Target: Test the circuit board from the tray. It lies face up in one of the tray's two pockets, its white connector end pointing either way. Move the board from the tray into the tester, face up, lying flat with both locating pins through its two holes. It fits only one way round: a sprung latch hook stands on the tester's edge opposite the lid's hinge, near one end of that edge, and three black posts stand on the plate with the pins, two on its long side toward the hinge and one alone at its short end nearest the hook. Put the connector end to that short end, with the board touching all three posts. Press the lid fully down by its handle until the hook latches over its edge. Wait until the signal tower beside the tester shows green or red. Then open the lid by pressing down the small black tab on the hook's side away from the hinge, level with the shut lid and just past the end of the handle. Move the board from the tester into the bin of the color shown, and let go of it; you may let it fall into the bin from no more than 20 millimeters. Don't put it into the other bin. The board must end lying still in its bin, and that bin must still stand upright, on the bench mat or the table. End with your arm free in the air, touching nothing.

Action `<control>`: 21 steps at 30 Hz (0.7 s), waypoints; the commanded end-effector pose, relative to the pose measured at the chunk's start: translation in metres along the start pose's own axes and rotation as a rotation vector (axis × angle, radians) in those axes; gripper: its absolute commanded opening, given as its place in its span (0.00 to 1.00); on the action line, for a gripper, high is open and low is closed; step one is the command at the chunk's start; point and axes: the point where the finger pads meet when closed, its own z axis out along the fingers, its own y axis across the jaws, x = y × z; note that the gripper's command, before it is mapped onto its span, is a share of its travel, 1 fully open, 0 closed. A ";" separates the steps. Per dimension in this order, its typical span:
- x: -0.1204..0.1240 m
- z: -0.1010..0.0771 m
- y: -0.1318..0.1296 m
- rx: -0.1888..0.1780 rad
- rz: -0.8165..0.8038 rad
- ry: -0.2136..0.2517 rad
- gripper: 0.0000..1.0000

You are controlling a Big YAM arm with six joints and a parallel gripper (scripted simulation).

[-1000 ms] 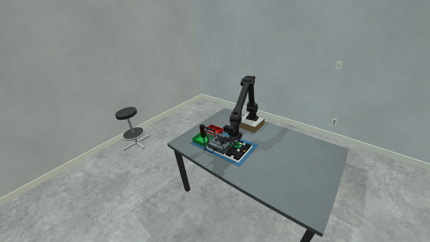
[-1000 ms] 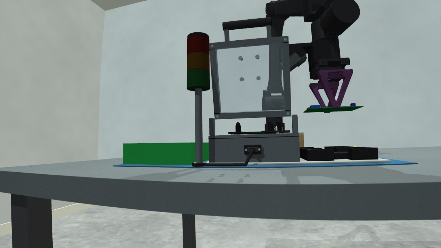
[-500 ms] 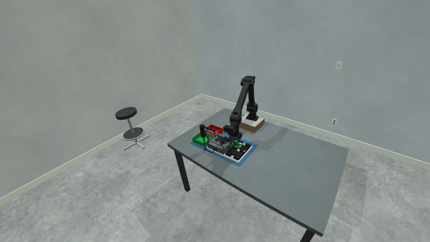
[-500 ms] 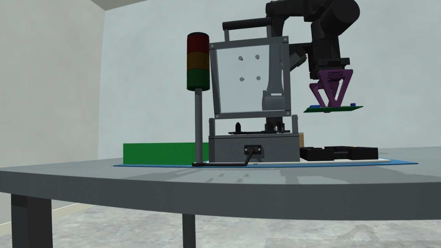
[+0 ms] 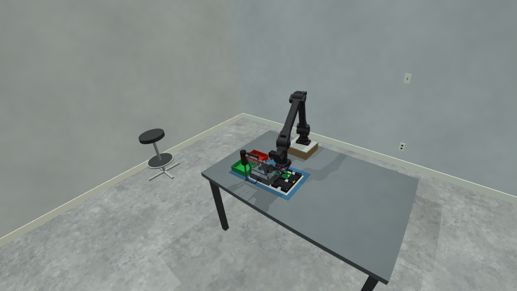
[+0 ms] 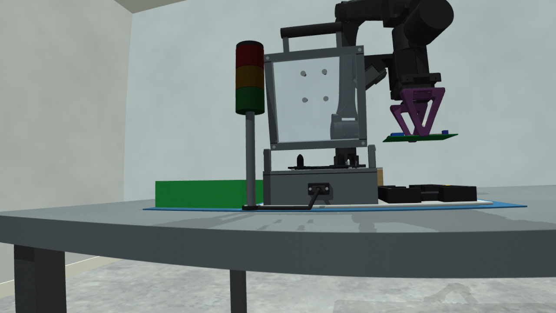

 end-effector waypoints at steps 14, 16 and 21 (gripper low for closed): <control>-0.010 0.003 0.003 0.008 0.003 -0.004 0.72; -0.013 0.002 0.001 0.007 0.003 -0.004 0.72; -0.023 -0.017 0.003 -0.038 0.003 0.003 0.72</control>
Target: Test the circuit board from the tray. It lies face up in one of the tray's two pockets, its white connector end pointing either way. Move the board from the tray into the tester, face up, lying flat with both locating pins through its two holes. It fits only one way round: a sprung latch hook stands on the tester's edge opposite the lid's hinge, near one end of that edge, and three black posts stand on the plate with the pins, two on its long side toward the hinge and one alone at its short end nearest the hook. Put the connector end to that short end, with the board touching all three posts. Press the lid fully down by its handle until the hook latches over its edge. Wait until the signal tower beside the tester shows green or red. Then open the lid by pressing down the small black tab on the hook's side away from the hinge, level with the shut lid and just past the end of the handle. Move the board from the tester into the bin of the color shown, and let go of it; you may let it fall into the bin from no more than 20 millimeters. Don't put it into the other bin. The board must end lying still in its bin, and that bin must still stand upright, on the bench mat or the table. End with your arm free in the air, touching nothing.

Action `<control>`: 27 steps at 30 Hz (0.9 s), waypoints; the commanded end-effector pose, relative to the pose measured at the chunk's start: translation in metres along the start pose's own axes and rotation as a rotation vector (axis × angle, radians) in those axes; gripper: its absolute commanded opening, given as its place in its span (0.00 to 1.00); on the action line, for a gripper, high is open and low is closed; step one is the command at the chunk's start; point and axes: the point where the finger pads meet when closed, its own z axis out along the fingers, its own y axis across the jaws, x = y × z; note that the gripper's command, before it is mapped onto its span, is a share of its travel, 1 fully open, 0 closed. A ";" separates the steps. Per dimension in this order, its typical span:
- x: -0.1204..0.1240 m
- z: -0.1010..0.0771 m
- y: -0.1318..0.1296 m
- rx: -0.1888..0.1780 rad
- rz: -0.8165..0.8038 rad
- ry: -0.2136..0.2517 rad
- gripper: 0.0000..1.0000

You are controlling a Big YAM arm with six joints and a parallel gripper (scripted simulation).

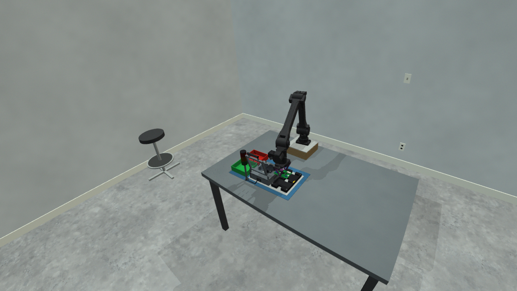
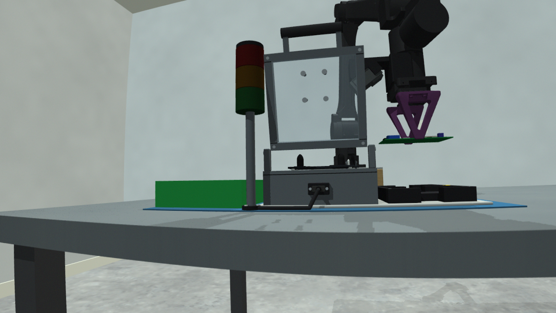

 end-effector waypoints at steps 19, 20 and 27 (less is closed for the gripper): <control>-0.102 -0.029 -0.015 -0.044 0.005 -0.002 0.72; -0.108 -0.029 -0.017 -0.043 0.005 -0.002 0.72; -0.134 -0.033 -0.025 -0.034 0.005 -0.003 0.72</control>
